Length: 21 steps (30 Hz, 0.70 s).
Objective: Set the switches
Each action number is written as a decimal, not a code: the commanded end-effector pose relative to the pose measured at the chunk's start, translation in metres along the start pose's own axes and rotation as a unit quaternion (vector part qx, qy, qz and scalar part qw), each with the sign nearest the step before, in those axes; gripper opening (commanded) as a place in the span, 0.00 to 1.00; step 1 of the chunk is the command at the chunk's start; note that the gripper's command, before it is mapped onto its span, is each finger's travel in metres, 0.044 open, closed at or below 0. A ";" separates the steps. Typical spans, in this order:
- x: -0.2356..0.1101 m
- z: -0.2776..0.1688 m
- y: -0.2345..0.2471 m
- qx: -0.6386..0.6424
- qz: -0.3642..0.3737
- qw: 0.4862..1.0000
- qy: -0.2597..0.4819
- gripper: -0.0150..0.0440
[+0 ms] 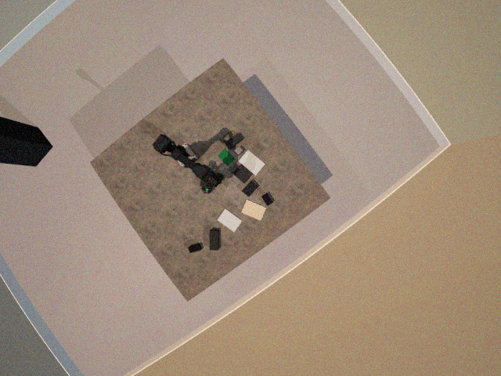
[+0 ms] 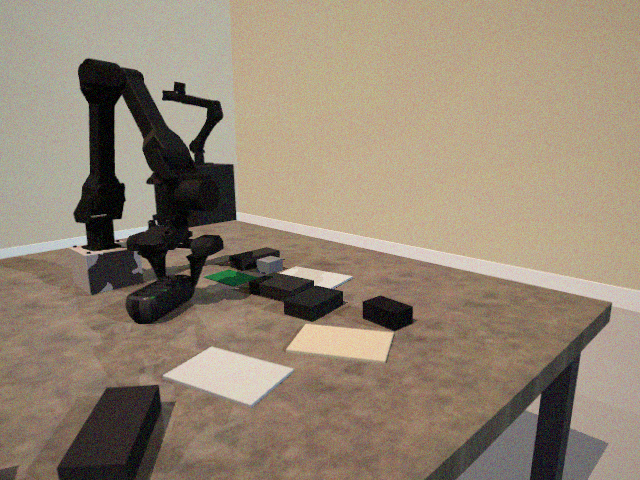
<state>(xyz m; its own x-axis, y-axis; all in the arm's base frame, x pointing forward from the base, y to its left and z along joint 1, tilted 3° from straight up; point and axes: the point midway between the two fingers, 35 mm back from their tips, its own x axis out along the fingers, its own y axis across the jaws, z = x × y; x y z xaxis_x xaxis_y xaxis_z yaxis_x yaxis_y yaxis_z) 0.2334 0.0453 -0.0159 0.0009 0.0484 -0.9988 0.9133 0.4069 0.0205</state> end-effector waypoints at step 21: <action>0.000 0.006 0.015 0.002 0.001 1.000 -0.002 0.25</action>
<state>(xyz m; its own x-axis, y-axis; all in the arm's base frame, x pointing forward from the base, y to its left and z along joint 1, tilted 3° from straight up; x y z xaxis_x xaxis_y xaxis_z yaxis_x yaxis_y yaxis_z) 0.2381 0.0457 -0.0166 -0.0288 0.0467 -0.9985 0.9147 0.4040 -0.0075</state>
